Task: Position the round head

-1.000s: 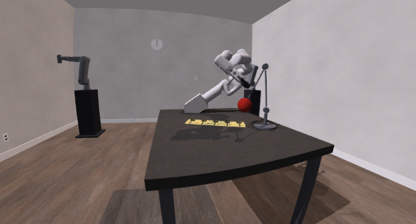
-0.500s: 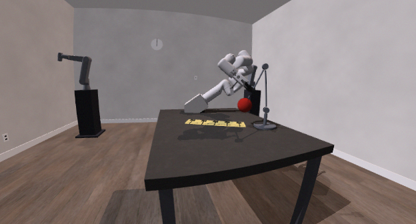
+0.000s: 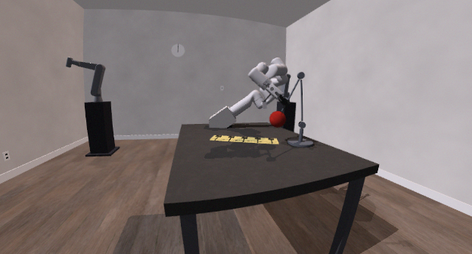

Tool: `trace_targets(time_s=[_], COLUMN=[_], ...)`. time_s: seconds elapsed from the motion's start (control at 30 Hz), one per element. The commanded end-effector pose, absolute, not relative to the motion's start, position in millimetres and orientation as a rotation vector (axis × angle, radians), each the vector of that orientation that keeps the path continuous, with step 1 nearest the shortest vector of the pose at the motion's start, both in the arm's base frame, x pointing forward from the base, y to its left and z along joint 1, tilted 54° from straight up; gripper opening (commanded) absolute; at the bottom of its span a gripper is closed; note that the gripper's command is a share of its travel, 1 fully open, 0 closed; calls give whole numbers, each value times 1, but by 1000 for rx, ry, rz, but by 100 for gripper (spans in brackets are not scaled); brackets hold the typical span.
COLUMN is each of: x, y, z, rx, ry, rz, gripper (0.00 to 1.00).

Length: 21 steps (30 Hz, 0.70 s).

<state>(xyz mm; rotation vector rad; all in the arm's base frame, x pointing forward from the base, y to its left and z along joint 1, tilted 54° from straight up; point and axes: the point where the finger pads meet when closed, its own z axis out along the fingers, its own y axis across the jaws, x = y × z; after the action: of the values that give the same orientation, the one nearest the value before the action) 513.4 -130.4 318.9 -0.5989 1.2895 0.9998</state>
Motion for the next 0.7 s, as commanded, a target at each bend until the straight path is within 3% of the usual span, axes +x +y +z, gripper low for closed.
trace_targets(time_s=[0.0, 0.13, 0.17, 0.67], x=[514, 514, 514, 514], y=[-132, -131, -131, -131], z=[320, 320, 320, 320], rx=[-598, -598, -598, -598], ry=[1291, 1291, 1291, 1291], rz=[994, 994, 994, 994], gripper=[100, 100, 0, 0])
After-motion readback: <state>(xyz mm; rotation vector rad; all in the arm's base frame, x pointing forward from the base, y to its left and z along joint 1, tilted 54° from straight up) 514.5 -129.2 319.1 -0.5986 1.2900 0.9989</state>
